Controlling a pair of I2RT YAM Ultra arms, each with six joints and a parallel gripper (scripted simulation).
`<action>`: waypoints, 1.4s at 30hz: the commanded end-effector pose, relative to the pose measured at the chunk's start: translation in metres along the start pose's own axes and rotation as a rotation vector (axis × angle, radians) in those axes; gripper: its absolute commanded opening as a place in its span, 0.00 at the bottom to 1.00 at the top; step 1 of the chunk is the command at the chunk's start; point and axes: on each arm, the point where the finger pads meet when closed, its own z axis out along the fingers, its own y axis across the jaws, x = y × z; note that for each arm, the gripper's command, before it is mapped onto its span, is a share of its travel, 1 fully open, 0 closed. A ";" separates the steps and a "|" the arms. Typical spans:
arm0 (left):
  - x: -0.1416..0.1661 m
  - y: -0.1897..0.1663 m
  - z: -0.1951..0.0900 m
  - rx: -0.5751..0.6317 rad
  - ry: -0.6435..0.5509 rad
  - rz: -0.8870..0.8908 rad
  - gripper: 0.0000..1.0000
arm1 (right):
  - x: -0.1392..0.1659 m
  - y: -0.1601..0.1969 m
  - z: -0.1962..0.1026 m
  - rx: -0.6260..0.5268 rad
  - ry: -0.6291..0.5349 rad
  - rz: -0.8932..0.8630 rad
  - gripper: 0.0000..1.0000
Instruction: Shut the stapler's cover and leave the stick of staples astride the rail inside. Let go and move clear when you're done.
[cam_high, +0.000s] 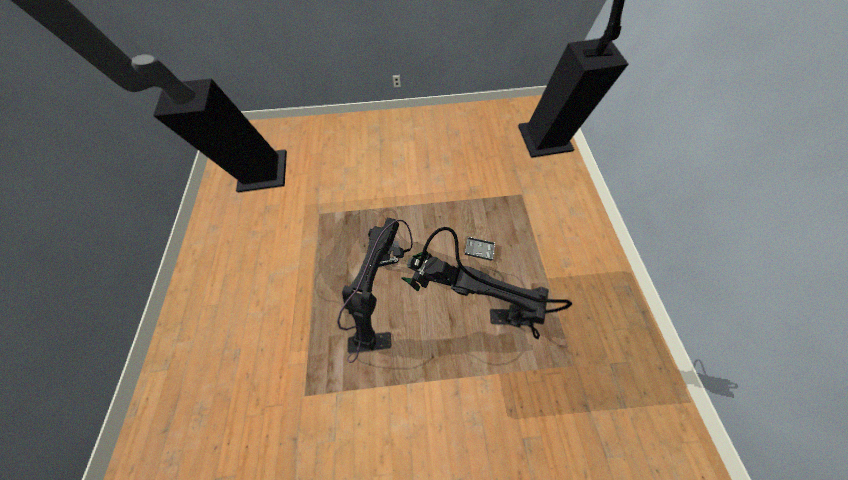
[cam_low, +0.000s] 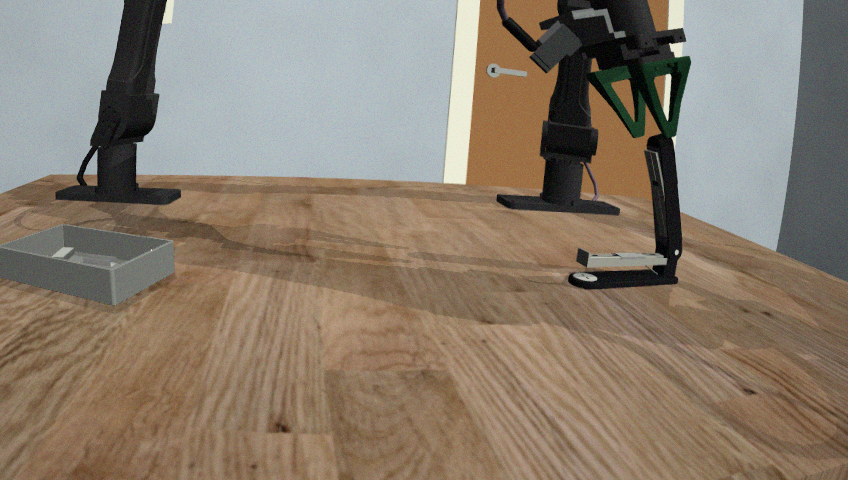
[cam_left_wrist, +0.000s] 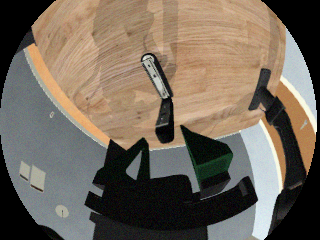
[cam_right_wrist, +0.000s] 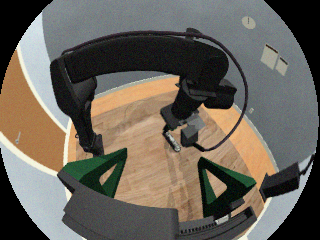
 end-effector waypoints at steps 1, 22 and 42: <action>0.010 0.015 -0.015 -0.074 -0.017 -0.037 0.50 | -0.009 -0.001 -0.007 0.000 -0.018 -0.001 1.00; 0.039 0.000 0.012 0.142 -0.690 -0.019 0.50 | -0.009 -0.001 -0.007 0.000 -0.018 -0.001 1.00; 0.058 -0.002 0.010 0.112 -1.118 -0.053 0.50 | -0.009 -0.001 -0.007 0.000 -0.018 -0.001 1.00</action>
